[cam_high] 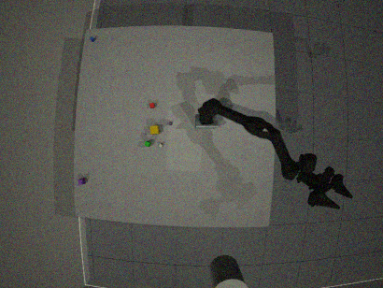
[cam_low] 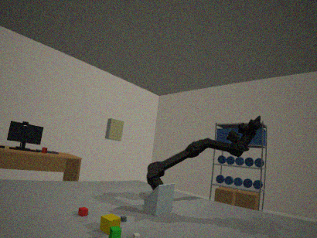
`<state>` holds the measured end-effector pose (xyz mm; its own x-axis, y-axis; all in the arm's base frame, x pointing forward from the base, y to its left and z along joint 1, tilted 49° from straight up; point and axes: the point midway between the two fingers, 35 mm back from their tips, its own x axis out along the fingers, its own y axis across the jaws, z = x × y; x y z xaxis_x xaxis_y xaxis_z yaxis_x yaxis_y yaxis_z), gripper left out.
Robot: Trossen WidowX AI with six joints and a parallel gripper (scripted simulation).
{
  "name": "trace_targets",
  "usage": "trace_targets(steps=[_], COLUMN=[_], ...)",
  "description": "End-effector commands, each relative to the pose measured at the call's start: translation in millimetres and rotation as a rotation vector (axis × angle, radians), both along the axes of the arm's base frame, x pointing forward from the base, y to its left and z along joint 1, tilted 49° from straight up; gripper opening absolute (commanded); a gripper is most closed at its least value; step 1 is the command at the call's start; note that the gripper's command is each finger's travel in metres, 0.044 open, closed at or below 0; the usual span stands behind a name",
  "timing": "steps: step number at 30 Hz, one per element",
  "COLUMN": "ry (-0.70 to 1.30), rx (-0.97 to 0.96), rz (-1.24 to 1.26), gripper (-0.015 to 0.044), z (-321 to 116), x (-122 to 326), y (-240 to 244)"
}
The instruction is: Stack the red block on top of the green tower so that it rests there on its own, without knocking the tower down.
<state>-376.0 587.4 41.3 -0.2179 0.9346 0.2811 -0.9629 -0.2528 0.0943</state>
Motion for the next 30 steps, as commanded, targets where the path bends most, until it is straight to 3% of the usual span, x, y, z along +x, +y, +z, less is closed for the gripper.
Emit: trace_targets(steps=[1,7,16,30], ry=[-0.002,-0.057,-0.139,-0.185], rx=[-0.004,-0.123,-0.323,-0.631], rz=[-0.005,-0.157,-0.42,-0.806], gripper=[0.0426,0.044,0.044,0.044], z=[-0.2,-8.1,-17.5,-17.9], x=[2.2,78.5,229.6,477.6], y=[1.7,48.0,94.9,74.3])
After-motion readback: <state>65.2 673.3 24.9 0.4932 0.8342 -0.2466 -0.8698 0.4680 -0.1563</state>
